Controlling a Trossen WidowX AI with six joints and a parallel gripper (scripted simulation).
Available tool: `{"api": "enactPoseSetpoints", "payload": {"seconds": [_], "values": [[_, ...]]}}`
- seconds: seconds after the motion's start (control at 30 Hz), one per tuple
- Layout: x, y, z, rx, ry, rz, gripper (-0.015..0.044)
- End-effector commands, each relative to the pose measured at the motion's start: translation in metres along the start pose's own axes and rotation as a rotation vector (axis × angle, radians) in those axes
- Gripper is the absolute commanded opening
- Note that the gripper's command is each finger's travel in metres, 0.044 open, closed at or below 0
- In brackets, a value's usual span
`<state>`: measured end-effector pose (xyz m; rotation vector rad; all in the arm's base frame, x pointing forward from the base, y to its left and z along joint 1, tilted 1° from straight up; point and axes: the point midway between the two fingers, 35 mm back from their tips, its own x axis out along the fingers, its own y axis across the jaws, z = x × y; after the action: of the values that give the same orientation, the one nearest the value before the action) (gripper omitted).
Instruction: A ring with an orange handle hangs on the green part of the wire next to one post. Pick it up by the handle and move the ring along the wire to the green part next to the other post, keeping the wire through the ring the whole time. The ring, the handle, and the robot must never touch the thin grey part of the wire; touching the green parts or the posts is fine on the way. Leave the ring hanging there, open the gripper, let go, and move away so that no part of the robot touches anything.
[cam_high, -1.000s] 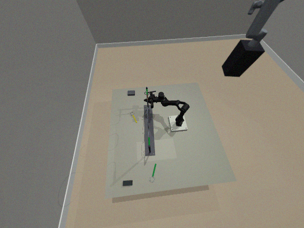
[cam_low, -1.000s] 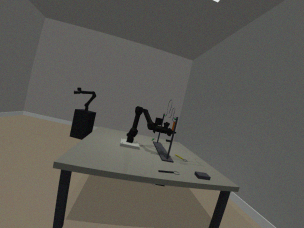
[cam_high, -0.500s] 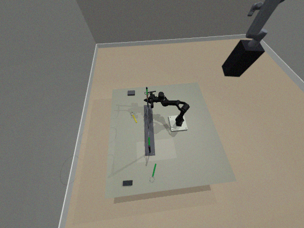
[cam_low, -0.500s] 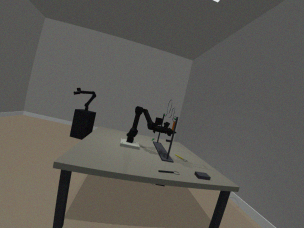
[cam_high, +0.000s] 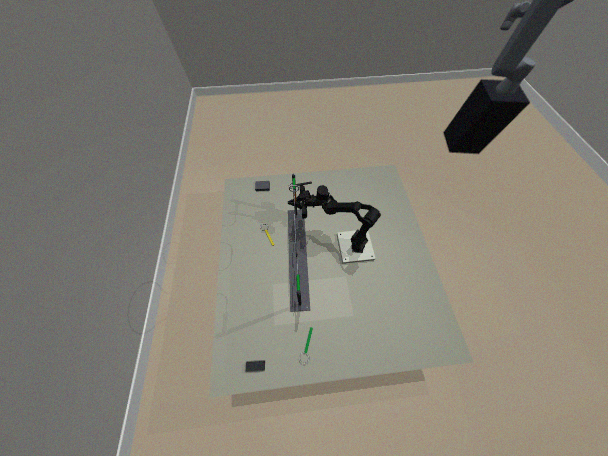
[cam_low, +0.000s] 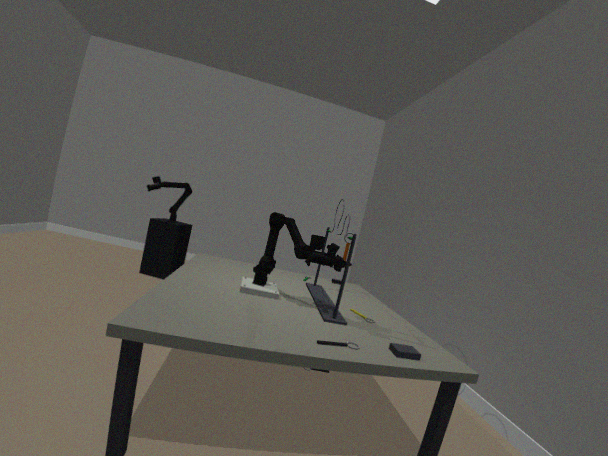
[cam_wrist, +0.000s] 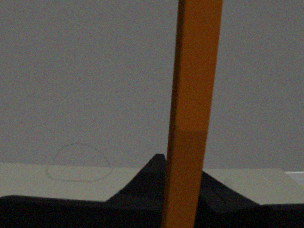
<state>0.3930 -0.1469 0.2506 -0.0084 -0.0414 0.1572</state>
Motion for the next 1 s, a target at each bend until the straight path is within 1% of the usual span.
{"api": "enactPoseSetpoints", "payload": {"seconds": [0.0,0.6,0.97], "values": [[0.0,0.003,0.0,-0.002,0.0,-0.004,-0.015],[0.0,0.027,0.0,0.043,-0.001,-0.001,-0.015],[0.001,0.051,0.002,0.158,-0.004,0.0,-0.015]]}}
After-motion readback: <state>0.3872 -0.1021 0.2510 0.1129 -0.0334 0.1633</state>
